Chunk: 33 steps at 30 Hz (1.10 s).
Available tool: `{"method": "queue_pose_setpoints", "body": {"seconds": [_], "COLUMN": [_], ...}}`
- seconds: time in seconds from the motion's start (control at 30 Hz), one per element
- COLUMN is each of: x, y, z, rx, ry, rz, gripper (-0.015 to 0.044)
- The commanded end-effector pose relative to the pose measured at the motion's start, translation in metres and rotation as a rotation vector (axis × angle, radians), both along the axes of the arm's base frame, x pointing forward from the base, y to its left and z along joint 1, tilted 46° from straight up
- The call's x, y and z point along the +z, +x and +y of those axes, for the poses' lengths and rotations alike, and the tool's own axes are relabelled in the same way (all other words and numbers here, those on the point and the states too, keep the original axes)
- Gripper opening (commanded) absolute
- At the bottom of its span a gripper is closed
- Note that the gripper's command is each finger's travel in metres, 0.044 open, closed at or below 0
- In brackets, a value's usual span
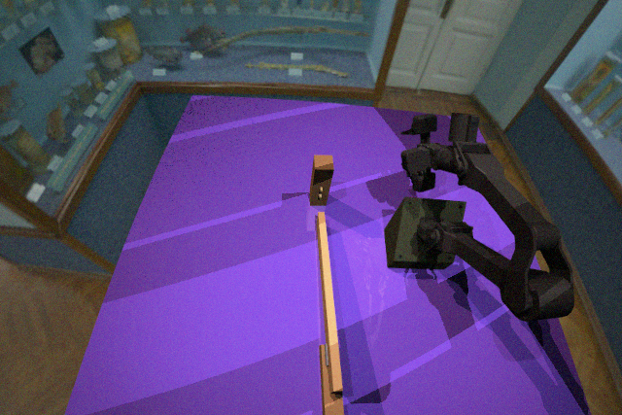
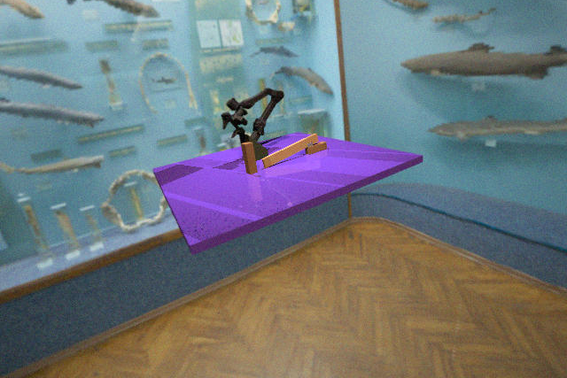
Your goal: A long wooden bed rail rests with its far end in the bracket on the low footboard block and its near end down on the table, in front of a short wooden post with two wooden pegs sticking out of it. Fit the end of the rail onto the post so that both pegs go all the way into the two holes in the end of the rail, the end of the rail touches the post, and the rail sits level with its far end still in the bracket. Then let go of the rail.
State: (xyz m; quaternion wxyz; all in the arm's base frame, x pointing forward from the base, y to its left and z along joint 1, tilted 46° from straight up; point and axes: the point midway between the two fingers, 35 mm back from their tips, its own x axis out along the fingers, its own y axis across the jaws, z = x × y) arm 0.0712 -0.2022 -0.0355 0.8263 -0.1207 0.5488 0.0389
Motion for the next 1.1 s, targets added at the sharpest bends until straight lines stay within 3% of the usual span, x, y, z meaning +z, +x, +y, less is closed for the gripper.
{"method": "queue_pose_setpoints", "body": {"seconds": [0.0,0.3,0.6,0.83,1.07], "x": [0.0,0.019,0.044,0.063,0.062], "y": [0.002,0.098,0.177,0.206,0.206], "z": [0.0,0.037,0.125,0.214,0.219], "rx": [0.01,0.529,1.043,1.435,1.471], "ry": [0.002,0.103,0.254,0.396,0.411], "rz": [-0.002,-0.095,-0.169,-0.211,-0.214], "gripper": [0.0426,0.044,0.044,0.044,0.044]}}
